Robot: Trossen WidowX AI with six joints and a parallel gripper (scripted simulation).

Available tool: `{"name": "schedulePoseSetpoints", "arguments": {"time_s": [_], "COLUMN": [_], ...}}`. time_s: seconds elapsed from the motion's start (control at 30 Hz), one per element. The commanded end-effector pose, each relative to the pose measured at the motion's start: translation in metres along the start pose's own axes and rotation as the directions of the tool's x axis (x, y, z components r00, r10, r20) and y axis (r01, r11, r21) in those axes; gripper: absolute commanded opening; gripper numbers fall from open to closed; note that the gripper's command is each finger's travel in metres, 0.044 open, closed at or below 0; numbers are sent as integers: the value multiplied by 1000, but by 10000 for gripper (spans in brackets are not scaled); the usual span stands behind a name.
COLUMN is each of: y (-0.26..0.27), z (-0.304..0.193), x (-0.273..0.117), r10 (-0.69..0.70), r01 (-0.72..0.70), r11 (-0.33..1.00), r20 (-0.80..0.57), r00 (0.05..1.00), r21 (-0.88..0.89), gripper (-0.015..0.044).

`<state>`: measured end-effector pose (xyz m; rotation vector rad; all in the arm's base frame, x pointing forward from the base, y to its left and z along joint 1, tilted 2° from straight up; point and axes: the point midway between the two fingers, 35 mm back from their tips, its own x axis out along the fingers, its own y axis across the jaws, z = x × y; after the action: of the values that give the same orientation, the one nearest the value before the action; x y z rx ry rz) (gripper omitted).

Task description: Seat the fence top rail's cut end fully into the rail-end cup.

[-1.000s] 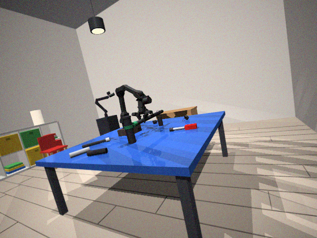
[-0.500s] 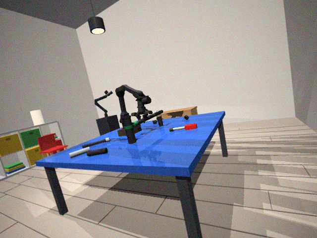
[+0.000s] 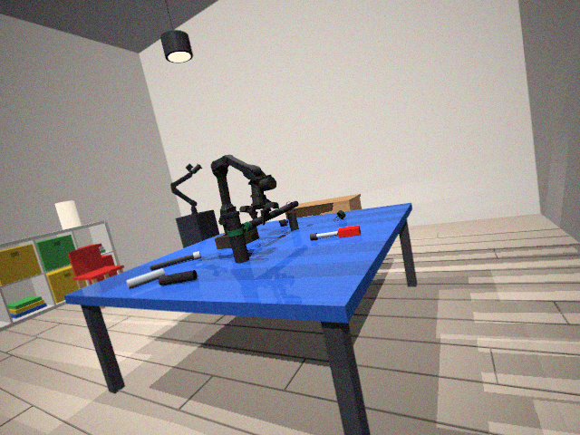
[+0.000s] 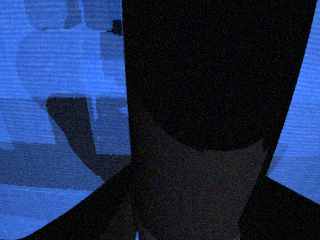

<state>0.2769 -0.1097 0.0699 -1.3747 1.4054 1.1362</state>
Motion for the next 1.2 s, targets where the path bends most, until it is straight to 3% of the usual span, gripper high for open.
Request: {"name": "schedulePoseSetpoints", "arguments": {"time_s": [0.0,0.27,0.47,0.8,1.03,1.17], "y": [0,0,-1,-1,3,4], "z": [0,2,16,26,27,27], "x": [0,-3,-26,-46,-92,-93], "r10": [-1,-1,-1,-5,-5,-5], "r01": [1,1,1,5,5,5], "r11": [1000,1000,1000,1000,1000,1000], "r20": [0,0,2,0,1,1], "r00": [1000,1000,1000,1000,1000,1000], "r21": [0,0,0,-5,-5,-5], "gripper": [79,289,440,440,440,440]}}
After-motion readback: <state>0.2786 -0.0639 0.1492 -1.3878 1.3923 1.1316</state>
